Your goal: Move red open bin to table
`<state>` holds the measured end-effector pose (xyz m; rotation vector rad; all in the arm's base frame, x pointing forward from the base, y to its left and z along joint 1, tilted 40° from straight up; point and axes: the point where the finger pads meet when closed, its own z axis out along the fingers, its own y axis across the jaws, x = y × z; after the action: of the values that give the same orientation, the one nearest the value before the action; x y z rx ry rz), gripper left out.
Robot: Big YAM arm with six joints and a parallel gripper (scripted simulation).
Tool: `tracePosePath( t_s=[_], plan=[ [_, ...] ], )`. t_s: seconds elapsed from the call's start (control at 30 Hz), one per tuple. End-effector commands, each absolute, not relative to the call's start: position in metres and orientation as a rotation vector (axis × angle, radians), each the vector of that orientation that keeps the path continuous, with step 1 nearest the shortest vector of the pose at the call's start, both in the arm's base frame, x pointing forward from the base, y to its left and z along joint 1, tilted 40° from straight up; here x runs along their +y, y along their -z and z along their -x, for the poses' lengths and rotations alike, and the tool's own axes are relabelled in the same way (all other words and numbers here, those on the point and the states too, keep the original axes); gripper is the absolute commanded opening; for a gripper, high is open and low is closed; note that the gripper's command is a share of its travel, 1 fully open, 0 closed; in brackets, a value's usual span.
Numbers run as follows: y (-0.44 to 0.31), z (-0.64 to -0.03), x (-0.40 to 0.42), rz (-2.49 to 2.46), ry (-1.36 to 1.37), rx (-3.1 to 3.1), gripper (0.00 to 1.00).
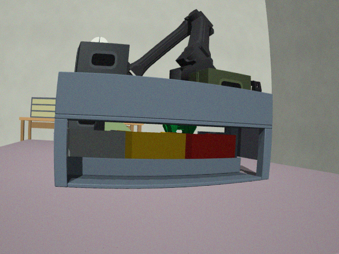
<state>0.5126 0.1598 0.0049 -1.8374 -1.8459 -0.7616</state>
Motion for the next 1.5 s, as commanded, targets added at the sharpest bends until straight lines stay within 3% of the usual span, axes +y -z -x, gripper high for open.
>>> tracePosePath(
  t_s=[0.0, 1.47],
  plan=[
    [0.002, -0.513, 0.15, 1.854, 0.741, -1.826, 0.0],
    [-0.038, -0.529, 0.137, 1.848, 0.82, -1.861, 0.0]
  ],
)
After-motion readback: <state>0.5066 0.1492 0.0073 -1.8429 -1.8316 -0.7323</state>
